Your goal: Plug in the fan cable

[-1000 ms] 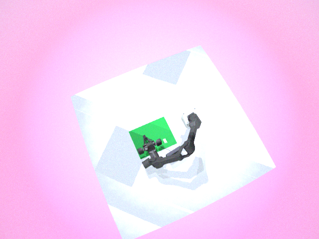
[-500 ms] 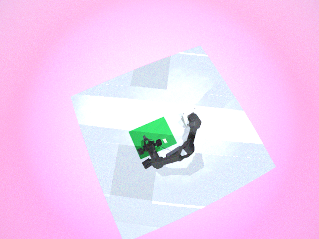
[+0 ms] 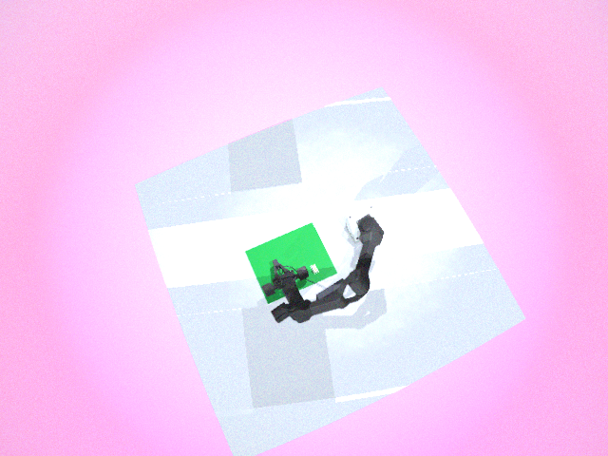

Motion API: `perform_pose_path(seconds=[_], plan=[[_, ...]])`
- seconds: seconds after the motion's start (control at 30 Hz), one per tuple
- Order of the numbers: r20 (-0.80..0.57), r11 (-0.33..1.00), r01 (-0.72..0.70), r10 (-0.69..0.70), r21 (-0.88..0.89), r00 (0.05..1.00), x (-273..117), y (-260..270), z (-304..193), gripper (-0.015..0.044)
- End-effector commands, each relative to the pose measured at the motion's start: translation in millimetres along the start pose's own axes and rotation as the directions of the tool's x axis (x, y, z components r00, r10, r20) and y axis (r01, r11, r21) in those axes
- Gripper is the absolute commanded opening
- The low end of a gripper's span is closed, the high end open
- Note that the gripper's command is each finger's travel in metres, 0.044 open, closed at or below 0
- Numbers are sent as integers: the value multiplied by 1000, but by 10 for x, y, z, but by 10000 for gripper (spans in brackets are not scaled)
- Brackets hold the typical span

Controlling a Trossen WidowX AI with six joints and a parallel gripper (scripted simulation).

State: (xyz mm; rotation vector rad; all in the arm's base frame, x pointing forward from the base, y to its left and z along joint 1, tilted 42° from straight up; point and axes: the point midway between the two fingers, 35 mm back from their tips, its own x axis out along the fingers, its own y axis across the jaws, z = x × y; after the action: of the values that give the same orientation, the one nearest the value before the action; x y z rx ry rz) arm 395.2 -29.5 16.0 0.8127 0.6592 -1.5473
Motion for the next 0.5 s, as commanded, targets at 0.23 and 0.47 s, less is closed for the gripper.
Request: perform_pose_path(seconds=[0.23, 0.47], plan=[[-4, 1000, 3, -3, 1, 1000, 24, -3, -91, 0], [-4, 1000, 3, -3, 1, 1000, 33, -3, -137, 0]])
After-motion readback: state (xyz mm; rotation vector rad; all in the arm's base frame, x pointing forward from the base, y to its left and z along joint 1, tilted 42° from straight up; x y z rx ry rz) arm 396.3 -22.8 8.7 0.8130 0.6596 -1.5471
